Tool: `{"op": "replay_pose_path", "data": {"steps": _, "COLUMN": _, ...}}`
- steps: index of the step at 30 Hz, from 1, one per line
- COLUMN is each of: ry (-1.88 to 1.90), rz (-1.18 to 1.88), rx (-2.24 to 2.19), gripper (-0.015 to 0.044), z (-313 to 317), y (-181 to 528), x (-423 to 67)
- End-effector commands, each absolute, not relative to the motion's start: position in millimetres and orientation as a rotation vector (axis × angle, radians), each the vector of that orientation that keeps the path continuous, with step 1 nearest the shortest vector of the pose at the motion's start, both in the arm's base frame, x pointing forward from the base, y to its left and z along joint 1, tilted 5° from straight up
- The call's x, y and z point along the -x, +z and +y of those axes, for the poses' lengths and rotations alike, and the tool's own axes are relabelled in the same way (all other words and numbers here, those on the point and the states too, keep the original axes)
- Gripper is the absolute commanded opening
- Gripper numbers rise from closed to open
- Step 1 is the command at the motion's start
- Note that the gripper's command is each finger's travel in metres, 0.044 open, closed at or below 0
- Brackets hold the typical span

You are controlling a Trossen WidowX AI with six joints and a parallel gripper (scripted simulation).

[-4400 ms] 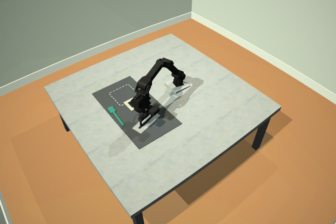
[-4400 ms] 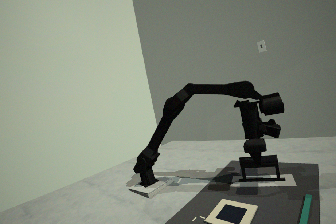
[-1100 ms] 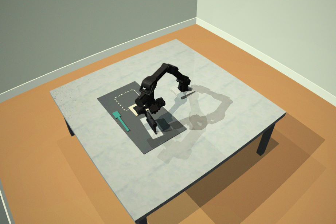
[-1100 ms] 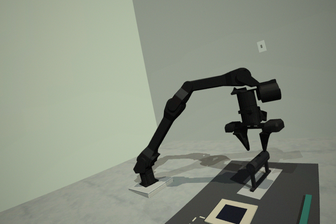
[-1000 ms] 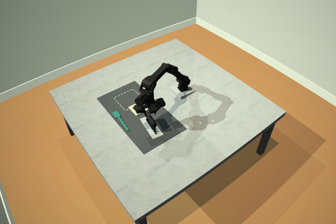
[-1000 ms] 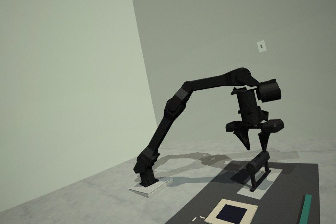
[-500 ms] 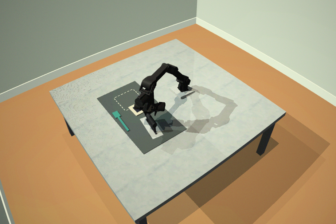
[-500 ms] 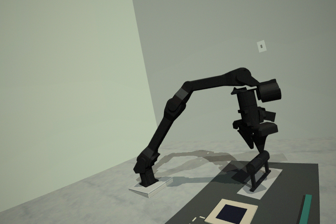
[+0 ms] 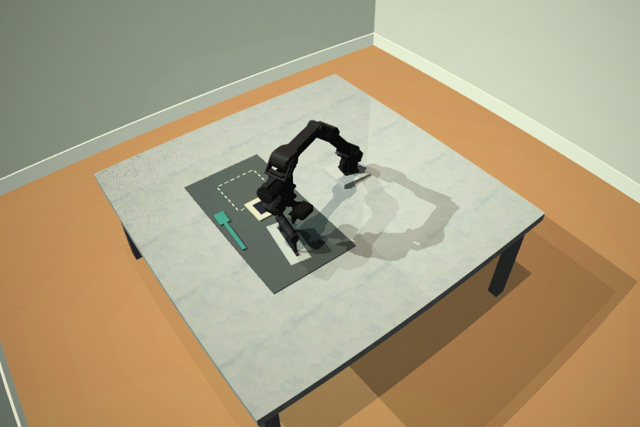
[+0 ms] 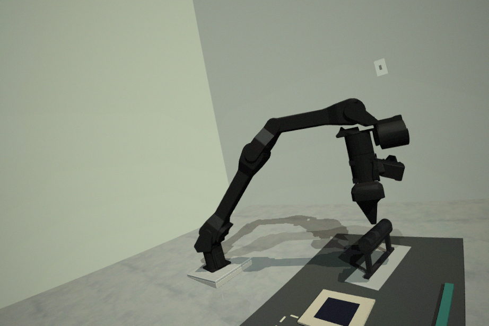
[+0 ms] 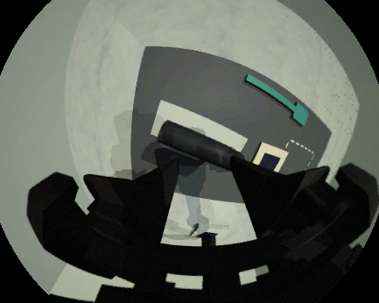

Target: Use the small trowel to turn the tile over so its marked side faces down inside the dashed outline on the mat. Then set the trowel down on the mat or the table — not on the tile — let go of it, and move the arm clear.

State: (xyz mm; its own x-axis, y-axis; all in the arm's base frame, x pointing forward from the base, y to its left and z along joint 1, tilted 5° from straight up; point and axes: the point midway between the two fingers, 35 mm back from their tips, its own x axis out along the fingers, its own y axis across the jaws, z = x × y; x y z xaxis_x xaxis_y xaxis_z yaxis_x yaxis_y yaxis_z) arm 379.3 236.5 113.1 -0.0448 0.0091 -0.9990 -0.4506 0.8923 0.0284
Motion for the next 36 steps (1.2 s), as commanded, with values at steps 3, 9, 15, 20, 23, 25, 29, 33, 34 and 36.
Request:
{"op": "replay_pose_path", "data": {"steps": 3, "ry": 0.194, "rz": 1.608, "rx": 0.178, "gripper": 0.0270, "z": 235.9, "y": 112.2, "x": -379.3}}
{"op": "replay_pose_path", "data": {"steps": 9, "ry": 0.027, "rz": 1.617, "rx": 0.018, "gripper": 0.0270, "z": 235.9, "y": 112.2, "x": -379.2}}
{"op": "replay_pose_path", "data": {"steps": 15, "ry": -0.141, "rz": 1.613, "rx": -0.142, "gripper": 0.0270, "z": 235.8, "y": 112.1, "x": -379.2}}
{"op": "replay_pose_path", "data": {"steps": 20, "ry": -0.280, "rz": 1.600, "rx": -0.275, "gripper": 0.0270, "z": 235.8, "y": 112.1, "x": -379.2}}
{"op": "replay_pose_path", "data": {"steps": 23, "ry": -0.364, "rz": 1.587, "rx": -0.355, "gripper": 0.0270, "z": 235.8, "y": 112.0, "x": -379.2}}
{"op": "replay_pose_path", "data": {"steps": 25, "ry": -0.419, "rz": 1.577, "rx": -0.408, "gripper": 0.0270, "z": 235.8, "y": 112.0, "x": -379.1}}
{"op": "replay_pose_path", "data": {"steps": 29, "ry": -0.530, "rz": 1.553, "rx": -0.514, "gripper": 0.0270, "z": 235.8, "y": 112.0, "x": -379.1}}
{"op": "replay_pose_path", "data": {"steps": 33, "ry": -0.641, "rz": 1.524, "rx": -0.619, "gripper": 0.0270, "z": 235.8, "y": 111.9, "x": -379.1}}
{"op": "replay_pose_path", "data": {"steps": 34, "ry": -0.668, "rz": 1.515, "rx": -0.645, "gripper": 0.0270, "z": 235.8, "y": 111.9, "x": -379.1}}
{"op": "replay_pose_path", "data": {"steps": 36, "ry": -0.723, "rz": 1.497, "rx": -0.697, "gripper": 0.0270, "z": 235.8, "y": 111.9, "x": -379.1}}
